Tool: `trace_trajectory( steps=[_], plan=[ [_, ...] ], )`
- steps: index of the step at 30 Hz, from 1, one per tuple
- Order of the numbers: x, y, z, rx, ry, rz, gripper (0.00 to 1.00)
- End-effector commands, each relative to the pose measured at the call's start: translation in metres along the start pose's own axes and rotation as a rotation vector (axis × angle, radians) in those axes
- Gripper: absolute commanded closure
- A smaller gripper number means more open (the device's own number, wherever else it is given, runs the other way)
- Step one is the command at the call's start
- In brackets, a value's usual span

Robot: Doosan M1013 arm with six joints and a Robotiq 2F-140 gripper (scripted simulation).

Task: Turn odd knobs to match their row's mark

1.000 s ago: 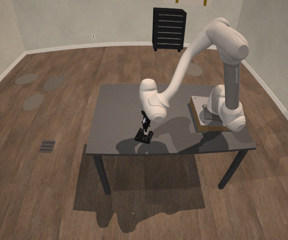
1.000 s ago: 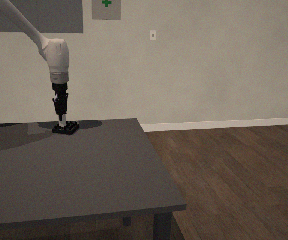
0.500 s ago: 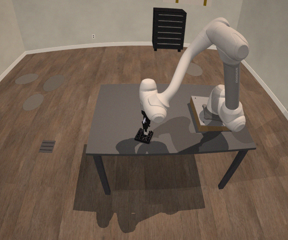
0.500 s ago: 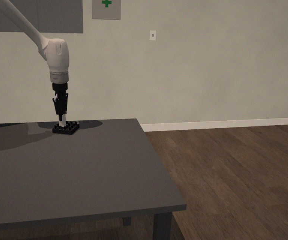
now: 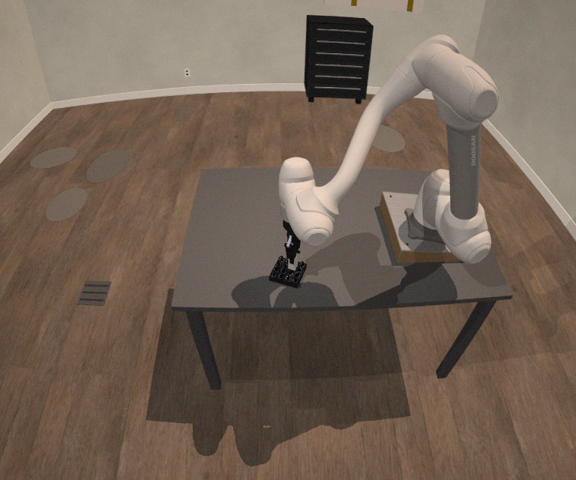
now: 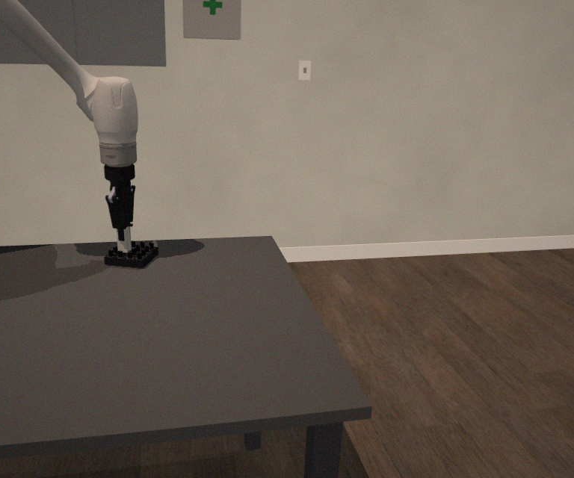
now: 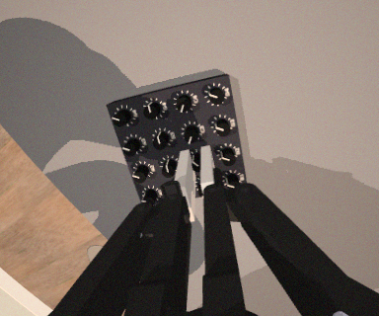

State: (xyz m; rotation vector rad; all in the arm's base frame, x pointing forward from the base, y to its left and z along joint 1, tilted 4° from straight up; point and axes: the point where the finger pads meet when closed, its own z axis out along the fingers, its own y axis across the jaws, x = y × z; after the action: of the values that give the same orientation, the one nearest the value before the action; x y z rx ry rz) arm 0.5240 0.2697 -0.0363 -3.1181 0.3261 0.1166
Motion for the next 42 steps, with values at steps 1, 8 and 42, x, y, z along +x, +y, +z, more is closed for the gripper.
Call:
trace_trajectory(
  steps=[1, 8, 42],
  plan=[
    [0.0000, 0.0000, -0.0001, 0.000, 0.000, -0.006, 0.95],
    [0.0000, 0.0000, -0.0001, 0.000, 0.000, -0.076, 0.95],
    [0.0000, 0.0000, -0.0001, 0.000, 0.000, -0.718, 0.95]
  ],
)
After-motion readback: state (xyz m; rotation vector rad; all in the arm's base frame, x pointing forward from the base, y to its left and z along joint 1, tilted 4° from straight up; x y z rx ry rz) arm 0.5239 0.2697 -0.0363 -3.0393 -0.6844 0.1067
